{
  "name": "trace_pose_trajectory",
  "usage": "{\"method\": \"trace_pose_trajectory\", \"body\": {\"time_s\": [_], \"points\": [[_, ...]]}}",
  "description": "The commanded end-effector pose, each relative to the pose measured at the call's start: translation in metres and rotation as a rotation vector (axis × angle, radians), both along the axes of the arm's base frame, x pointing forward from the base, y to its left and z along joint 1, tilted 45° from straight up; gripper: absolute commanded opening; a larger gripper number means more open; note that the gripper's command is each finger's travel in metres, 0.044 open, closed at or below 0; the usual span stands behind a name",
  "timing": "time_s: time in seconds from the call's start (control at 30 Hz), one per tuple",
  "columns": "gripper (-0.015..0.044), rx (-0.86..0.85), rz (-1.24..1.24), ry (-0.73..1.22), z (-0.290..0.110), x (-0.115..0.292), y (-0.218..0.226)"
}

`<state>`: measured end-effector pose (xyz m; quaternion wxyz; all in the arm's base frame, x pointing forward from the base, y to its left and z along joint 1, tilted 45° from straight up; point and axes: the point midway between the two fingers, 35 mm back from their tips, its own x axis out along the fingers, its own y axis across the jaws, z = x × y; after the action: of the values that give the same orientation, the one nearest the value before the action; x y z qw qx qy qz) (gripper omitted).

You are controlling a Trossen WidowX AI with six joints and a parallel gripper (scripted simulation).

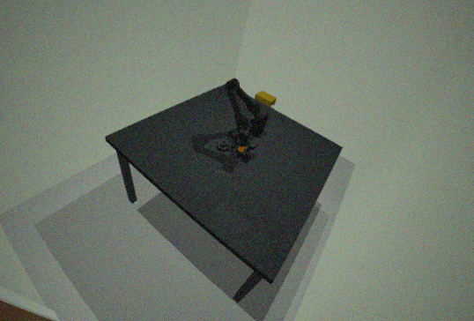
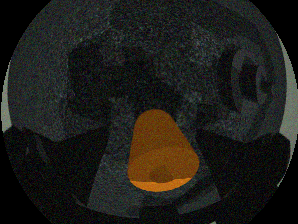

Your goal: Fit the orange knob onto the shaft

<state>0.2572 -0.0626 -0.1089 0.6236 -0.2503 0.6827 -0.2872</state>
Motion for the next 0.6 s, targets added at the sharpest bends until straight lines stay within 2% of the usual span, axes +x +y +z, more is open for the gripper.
{"method": "trace_pose_trajectory", "body": {"time_s": [0.0,0.23,0.4,0.57], "points": [[0.0361,-0.003,0.006,0.002,0.000,0.000,-0.001],[0.0177,-0.003,0.006,0.002,0.000,0.000,-0.001],[0.0144,-0.003,0.006,0.002,0.000,0.000,-0.001],[0.0013,0.002,0.007,0.000,0.008,0.007,0.011]]}}
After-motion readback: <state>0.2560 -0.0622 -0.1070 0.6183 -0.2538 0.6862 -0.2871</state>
